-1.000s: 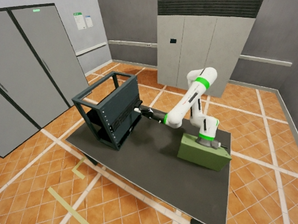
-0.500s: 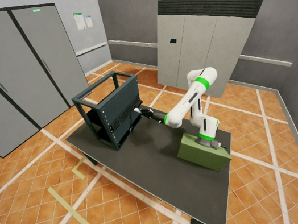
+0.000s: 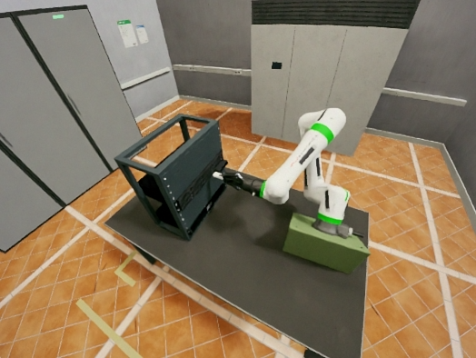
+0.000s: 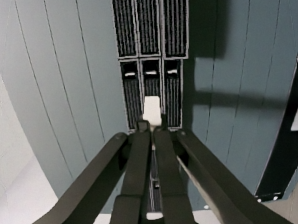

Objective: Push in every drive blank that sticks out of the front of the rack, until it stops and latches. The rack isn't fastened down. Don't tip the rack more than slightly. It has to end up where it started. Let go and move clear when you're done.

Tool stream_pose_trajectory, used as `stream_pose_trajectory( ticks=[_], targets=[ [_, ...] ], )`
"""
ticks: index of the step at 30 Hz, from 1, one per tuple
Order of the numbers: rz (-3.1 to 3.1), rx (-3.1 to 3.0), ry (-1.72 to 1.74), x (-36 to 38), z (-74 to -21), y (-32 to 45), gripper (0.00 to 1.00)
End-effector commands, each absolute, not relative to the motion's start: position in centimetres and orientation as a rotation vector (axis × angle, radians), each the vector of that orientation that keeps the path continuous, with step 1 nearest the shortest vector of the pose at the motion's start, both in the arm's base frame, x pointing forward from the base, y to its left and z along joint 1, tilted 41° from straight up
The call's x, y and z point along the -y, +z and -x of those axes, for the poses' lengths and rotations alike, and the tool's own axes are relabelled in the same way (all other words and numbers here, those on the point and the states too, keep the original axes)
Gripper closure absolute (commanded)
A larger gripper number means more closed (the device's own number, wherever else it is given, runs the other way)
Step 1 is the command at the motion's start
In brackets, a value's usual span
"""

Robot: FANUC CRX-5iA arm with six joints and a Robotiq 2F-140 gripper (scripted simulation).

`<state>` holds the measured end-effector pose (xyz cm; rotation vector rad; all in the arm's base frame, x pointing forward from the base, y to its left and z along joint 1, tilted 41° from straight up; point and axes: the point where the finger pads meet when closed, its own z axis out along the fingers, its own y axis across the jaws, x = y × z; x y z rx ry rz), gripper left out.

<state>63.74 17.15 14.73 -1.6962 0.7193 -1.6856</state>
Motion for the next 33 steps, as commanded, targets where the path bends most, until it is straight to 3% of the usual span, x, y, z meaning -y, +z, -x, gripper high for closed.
stream_pose_trajectory(
  ticks=[1, 33],
  targets=[
    [1.695, -0.718, -1.685, -17.2, -63.8, 14.8, 0.90],
    [1.695, -0.718, -1.685, -17.3, -65.5, 14.8, 0.90]
  ],
)
